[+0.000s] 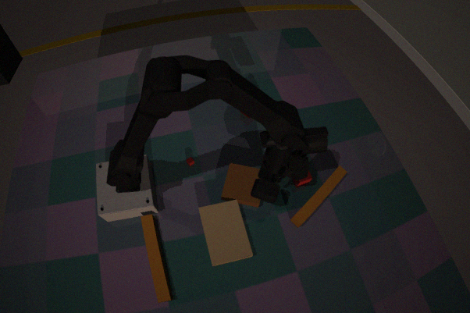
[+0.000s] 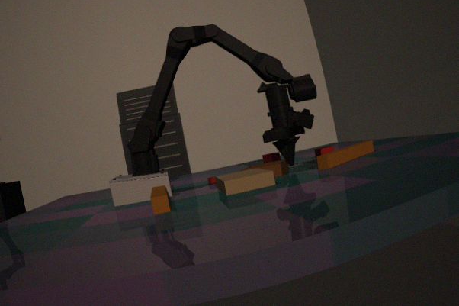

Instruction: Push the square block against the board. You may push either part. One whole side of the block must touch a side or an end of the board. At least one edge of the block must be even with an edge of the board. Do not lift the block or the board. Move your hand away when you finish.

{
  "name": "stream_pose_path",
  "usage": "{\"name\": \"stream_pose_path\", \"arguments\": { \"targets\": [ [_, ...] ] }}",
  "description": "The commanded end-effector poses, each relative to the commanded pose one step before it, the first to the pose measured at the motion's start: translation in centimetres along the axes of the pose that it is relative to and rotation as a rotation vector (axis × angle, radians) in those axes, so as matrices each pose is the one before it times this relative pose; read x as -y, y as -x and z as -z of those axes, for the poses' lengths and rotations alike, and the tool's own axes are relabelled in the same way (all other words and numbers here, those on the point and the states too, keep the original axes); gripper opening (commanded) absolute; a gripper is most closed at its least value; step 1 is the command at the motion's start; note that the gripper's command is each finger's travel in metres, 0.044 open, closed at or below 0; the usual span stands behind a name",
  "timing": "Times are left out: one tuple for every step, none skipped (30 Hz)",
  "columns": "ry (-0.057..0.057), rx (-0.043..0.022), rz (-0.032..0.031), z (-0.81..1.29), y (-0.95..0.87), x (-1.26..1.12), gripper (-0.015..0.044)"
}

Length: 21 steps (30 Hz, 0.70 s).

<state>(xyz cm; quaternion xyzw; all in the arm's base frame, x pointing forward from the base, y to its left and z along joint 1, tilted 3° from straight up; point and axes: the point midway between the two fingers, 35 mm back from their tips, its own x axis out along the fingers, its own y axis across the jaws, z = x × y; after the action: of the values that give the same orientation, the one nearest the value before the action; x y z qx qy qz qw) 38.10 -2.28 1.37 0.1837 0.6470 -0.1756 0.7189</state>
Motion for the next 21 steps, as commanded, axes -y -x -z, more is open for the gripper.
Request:
{"name": "stream_pose_path", "arguments": {
  "targets": [
    [-0.003,-0.01427,0.00639,0.741,-0.307,0.146,0.0],
    [0.0,-0.00007,0.0,0.068,-0.001,-0.001,0.0],
    [0.0,-0.00007,0.0,0.069,-0.001,-0.001,0.0],
    [0.0,-0.00007,0.0,0.069,-0.001,-0.001,0.0],
    [0.0,-0.00007,0.0,0.069,-0.001,-0.001,0.0],
    [0.0,-0.00007,0.0,0.069,-0.001,-0.001,0.0],
    [0.0,-0.00007,0.0,0.069,-0.001,-0.001,0.0],
    [0.0,-0.00007,0.0,0.069,-0.001,-0.001,0.0],
    [0.0,-0.00007,0.0,0.069,-0.001,-0.001,0.0],
    [0.0,-0.00007,0.0,0.069,-0.001,-0.001,0.0],
    [0.0,-0.00007,0.0,0.069,-0.001,0.0,0.0],
    [0.0,-0.00007,0.0,0.069,-0.001,0.0,0.0],
    [0.0,-0.00007,0.0,0.069,-0.001,0.0,0.0],
    [0.0,-0.00007,0.0,0.069,-0.001,0.0,0.0],
    [0.0,-0.00007,0.0,0.069,-0.001,0.0,0.0],
    [0.0,-0.00007,0.0,0.069,-0.001,0.0,0.0],
    [0.0,-0.00007,0.0,0.069,-0.001,0.0,0.0],
    [0.0,-0.00007,0.0,0.069,-0.001,0.0,0.0],
    [0.0,-0.00007,0.0,0.069,-0.001,0.001,0.0],
    [0.0,-0.00007,0.0,0.069,-0.001,0.001,0.0],
    [0.0,-0.00007,0.0,0.069,-0.001,0.001,0.0]
  ]
}}
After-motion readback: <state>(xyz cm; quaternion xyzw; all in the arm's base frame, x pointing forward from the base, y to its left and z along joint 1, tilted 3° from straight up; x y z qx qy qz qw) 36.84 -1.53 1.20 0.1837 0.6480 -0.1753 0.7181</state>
